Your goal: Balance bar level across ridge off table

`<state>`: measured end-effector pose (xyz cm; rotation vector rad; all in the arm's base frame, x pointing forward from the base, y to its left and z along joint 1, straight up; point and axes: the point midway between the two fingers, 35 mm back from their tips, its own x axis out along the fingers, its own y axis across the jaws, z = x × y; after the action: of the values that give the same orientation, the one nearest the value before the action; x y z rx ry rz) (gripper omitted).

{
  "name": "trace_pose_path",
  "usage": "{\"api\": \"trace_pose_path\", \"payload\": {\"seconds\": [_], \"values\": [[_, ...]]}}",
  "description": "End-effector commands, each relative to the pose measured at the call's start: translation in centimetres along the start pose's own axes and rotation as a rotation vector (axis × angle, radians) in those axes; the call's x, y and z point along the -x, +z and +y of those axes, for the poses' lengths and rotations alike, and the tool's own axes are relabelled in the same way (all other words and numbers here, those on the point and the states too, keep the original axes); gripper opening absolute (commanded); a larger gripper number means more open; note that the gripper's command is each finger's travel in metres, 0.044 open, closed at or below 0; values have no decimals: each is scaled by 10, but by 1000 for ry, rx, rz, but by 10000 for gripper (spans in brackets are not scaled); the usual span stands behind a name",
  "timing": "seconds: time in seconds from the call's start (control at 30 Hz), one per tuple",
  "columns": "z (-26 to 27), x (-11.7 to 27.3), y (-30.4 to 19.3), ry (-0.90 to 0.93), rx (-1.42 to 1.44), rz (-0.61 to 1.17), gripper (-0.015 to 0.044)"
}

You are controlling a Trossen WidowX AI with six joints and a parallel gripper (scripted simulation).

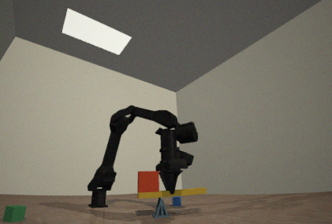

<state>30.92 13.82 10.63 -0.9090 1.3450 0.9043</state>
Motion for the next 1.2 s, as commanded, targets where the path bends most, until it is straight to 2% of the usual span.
{"api": "trace_pose_path", "payload": {"seconds": [0.0,0.43,0.73,0.77,0.87,1.17], "values": [[0,0,0,0,0,0,173],[0,0,0,0,0,0,185],[0,0,0,0,0,0,421],[0,0,0,0,0,0,440],[0,2,0,0,0,0,440],[-1,93,1,0,0,0,440]]}}
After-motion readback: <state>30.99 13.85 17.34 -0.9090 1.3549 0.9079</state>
